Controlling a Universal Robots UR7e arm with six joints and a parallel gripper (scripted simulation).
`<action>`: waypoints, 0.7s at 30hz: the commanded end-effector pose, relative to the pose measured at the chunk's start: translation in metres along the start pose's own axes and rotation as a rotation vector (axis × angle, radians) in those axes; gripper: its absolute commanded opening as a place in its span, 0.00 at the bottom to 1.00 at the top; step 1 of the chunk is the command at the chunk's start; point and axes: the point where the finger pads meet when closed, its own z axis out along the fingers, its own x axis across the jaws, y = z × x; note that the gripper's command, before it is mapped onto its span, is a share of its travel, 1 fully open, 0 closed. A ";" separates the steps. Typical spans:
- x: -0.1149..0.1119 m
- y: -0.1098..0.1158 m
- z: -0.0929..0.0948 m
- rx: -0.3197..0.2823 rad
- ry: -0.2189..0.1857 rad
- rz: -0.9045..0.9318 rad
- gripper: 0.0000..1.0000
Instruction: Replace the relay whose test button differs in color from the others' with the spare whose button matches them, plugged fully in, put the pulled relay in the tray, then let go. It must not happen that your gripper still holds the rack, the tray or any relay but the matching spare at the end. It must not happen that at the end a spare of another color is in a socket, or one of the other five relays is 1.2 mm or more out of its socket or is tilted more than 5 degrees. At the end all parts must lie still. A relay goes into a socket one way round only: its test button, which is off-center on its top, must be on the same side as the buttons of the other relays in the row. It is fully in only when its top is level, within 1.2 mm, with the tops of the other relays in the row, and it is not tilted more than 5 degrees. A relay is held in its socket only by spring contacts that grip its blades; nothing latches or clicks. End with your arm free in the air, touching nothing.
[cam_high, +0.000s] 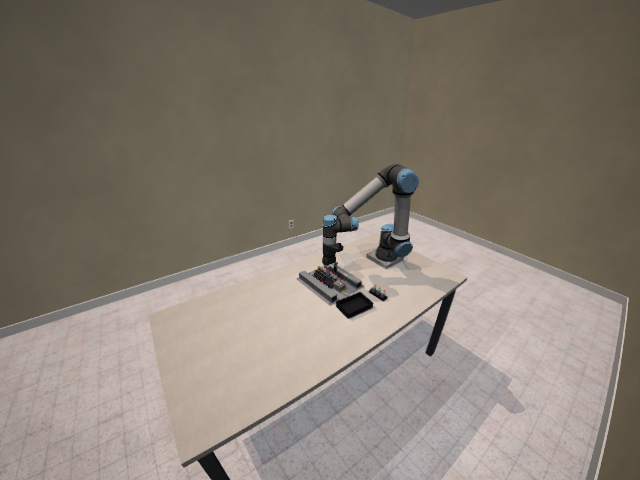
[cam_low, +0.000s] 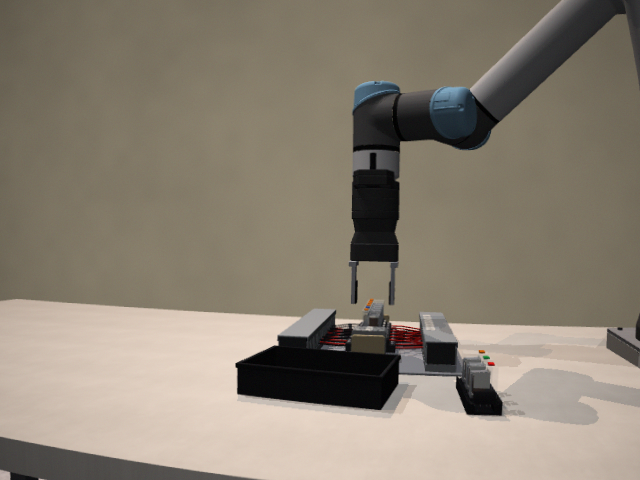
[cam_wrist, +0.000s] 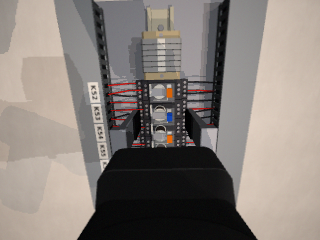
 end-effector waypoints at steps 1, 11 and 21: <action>0.000 0.000 0.003 -0.001 0.001 0.000 1.00; 0.000 0.000 0.008 -0.001 0.001 0.000 1.00; 0.000 0.000 0.015 -0.001 0.001 0.000 1.00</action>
